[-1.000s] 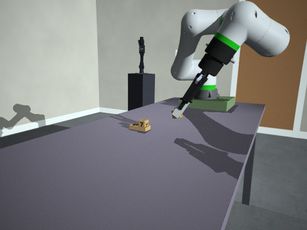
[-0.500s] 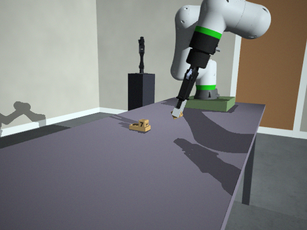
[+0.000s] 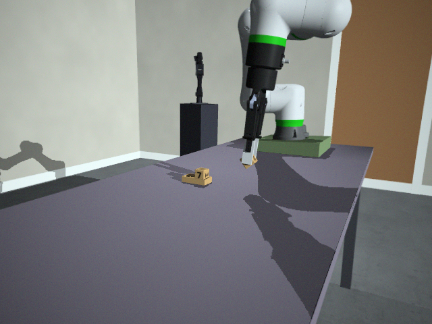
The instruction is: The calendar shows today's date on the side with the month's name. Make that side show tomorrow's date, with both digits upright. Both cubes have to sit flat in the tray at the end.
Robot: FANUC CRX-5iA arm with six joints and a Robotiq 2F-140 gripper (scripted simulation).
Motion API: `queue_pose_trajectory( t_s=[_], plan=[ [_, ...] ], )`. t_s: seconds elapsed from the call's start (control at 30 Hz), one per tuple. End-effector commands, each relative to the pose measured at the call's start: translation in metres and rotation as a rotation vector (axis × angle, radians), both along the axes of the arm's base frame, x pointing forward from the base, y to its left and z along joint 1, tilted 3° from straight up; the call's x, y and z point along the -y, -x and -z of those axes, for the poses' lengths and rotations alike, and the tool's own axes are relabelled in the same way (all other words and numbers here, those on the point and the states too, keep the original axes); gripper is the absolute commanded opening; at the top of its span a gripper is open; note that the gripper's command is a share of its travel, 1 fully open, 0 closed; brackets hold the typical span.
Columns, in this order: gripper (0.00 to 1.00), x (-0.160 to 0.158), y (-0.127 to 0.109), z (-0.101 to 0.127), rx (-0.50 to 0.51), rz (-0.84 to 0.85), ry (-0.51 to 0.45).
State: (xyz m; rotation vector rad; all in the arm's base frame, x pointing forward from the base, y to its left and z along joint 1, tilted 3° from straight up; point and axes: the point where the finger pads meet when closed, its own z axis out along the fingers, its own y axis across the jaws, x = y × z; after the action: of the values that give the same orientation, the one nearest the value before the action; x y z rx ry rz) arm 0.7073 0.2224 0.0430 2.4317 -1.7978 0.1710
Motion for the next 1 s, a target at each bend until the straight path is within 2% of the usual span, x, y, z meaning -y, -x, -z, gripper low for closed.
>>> queue_pose_trajectory(
  t_s=[0.0,0.27,0.53,0.83,0.97],
  plan=[
    [0.25,0.001,-0.001,-0.001,-0.027,-0.001,-0.083],
    [0.25,0.004,-0.002,-0.002,-0.038,0.000,-0.122],
    [0.25,0.007,-0.003,-0.001,-0.103,0.006,-0.333],
    [0.25,0.010,-0.004,-0.001,-0.114,0.006,-0.372],
    [0.25,0.012,-0.003,0.002,-0.150,0.012,-0.468]
  ],
)
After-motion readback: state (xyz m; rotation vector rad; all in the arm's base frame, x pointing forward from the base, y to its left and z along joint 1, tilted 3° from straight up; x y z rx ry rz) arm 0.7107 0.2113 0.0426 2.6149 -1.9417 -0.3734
